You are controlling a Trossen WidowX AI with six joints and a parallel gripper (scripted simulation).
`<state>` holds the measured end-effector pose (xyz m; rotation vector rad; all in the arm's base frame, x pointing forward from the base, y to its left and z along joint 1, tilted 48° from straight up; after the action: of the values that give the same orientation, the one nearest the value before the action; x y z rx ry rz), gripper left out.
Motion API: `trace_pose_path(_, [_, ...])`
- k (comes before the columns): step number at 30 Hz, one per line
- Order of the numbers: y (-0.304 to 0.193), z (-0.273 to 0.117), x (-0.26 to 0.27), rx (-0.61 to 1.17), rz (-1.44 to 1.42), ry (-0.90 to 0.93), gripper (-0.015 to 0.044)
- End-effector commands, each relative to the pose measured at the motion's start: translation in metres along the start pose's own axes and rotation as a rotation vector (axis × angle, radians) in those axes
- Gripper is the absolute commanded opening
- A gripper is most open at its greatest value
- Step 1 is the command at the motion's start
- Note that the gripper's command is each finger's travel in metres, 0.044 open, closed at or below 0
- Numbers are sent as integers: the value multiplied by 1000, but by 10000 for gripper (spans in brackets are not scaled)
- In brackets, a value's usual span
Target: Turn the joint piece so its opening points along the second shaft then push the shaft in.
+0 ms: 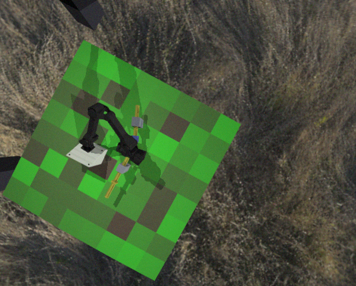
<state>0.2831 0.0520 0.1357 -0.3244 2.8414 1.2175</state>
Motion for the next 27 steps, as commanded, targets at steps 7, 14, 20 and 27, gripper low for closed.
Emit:
trace_pose_path(7, [7, -6, 2, 147, 53, 10, 0])
trace_pose_path(14, [9, -7, 2, 175, 60, 11, 0])
trace_pose_path(20, [9, -7, 1, 183, 57, 11, 0])
trace_pose_path(27, [9, -7, 1, 184, 54, 10, 0])
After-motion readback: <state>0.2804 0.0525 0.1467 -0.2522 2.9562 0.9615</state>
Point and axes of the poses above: the point midway between the two fingers, 35 mm back from their tips, its own z axis out along the fingers, its own x axis across the jaws, y = z × x, the point moved 7 cm from there along -z, back along the fingers, and after that the axes turned 1 degree about -z, right-handed, at the moved point
